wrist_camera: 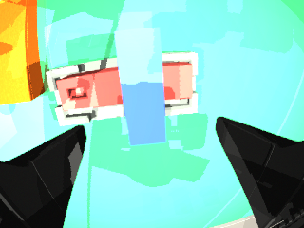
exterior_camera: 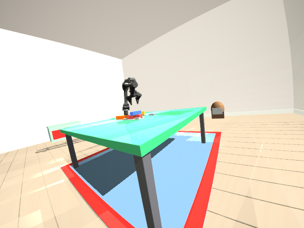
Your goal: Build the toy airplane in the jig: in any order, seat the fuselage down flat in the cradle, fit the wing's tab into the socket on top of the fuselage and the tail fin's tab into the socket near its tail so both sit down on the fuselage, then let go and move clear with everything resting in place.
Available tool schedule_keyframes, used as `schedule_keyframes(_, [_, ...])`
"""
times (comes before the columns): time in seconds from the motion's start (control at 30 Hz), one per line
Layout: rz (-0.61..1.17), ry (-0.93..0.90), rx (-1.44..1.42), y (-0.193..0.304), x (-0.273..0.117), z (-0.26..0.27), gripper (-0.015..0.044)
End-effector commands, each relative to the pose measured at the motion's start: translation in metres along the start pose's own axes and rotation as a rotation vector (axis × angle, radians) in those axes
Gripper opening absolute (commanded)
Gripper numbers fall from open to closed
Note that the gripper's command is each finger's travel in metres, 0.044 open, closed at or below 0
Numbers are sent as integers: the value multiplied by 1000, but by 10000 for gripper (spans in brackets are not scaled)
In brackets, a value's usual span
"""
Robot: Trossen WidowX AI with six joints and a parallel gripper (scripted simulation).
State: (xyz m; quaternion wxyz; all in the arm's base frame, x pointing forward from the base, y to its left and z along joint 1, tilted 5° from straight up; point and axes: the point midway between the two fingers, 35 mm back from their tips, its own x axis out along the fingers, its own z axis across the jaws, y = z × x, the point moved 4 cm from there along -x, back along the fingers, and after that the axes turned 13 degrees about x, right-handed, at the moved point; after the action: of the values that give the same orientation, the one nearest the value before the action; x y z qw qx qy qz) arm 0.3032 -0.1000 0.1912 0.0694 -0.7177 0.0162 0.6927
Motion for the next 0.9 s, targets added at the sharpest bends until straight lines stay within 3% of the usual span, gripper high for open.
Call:
schedule_keyframes(0.0, [-2,-3,205,0,-1,0,440])
schedule_keyframes(0.43, [0,-3,1479,0,-3,-1,440])
schedule_keyframes(0.87, [0,-3,1545,0,-3,-1,440])
